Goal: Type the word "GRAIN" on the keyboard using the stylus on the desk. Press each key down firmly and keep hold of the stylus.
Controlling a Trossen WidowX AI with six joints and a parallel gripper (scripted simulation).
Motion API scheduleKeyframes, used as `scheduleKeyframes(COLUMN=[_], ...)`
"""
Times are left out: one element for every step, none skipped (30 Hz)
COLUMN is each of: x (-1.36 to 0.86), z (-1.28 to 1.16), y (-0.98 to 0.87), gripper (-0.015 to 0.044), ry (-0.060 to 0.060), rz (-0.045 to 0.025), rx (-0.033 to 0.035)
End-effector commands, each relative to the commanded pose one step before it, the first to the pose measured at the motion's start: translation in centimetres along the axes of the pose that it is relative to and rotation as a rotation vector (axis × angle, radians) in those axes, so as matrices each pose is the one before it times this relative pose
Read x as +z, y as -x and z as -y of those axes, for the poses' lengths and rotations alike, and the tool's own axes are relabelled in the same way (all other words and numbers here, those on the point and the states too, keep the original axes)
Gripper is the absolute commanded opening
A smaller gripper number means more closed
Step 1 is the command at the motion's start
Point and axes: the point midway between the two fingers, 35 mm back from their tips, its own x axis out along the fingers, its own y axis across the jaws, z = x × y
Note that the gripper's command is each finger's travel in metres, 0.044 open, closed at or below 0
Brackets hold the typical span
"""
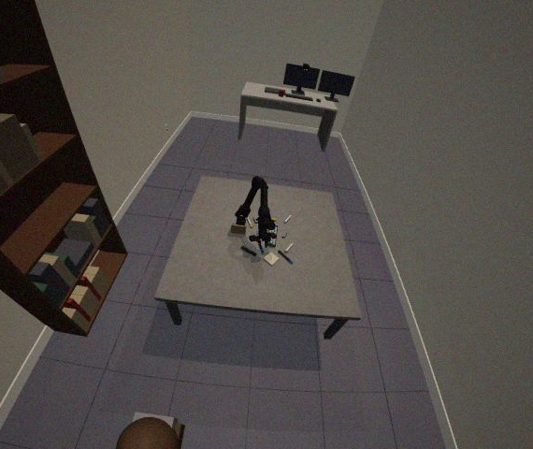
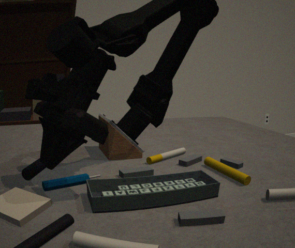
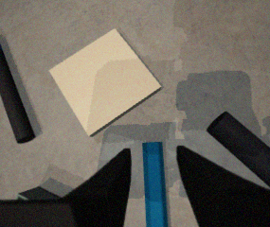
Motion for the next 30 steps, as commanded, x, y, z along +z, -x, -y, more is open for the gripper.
scheduleKeyframes(x=[-0.321, -0.014, -0.021, -0.014, -0.009, -0.003, -0.017, -0.03, -0.032, -0.036, -0.03, -0.011, 0.0, -0.012, -0.019, -0.029, -0.041, -0.039, -0.014, -0.01, -0.013, -0.02, -0.029, -0.041, -0.039, -0.014, -0.01, -0.014, -0.021, -0.03], z=[0.13, -0.011, -0.015, -0.01, -0.006, -0.002, 0.0, 0.0, 0.0, 0.0, 0.0, 0.0, 0.0, 0.0, 0.0, 0.0, 0.0, 0.0, 0.0, -0.002, 0.0, 0.0, 0.0, 0.0, 0.0, 0.0, -0.002, 0.0, 0.0, 0.001], y=[-0.269, -0.057, -0.082, -0.056, -0.035, -0.013, -0.029, -0.05, -0.053, -0.06, -0.049, -0.018, 0.0, -0.021, -0.033, -0.049, -0.069, -0.066, -0.023, 0.003, -0.022, -0.033, -0.048, -0.067, -0.064, -0.023, 0.003, -0.022, -0.033, -0.047], gripper=[0.015, 0.015, 0.015, 0.015, 0.015, 0.015, 0.015, 0.015, 0.015, 0.015, 0.015, 0.015, 0.015, 0.015, 0.015, 0.015, 0.015, 0.015, 0.015, 0.015, 0.015, 0.015, 0.015, 0.015, 0.015, 0.015, 0.015, 0.015, 0.015, 0.015], ry=[-0.006, 0.0, 0.0, 0.0, 0.0, 0.0, 0.0, 0.0, 0.0, 0.0, 0.0, 0.0, 0.0, 0.0, 0.0, 0.0, 0.0, 0.0, 0.0, 0.0, 0.0, 0.0, 0.0, 0.0, 0.0, 0.0, 0.0, 0.0, 0.0, 0.0], rz=[-0.00544, -0.00001, -0.00001, -0.00001, -0.00001, 0.0, -0.00001, -0.00002, -0.00002, -0.00002, -0.00002, -0.00001, 0.0, -0.00001, -0.00001, -0.00002, -0.00002, -0.00002, -0.00001, 0.0, -0.00001, -0.00001, -0.00002, -0.00003, -0.00003, -0.00001, 0.0, -0.00001, -0.00001, -0.00002], rx=[-0.00536, 0.00002, 0.00003, 0.00002, 0.00002, 0.00001, 0.00001, 0.00002, 0.00002, 0.00002, 0.00002, 0.00001, 0.0, 0.00001, 0.00001, 0.00002, 0.00002, 0.00002, 0.00001, 0.0, 0.00001, 0.00001, 0.00002, 0.00002, 0.00002, 0.00001, 0.0, 0.00001, 0.00001, 0.00001])
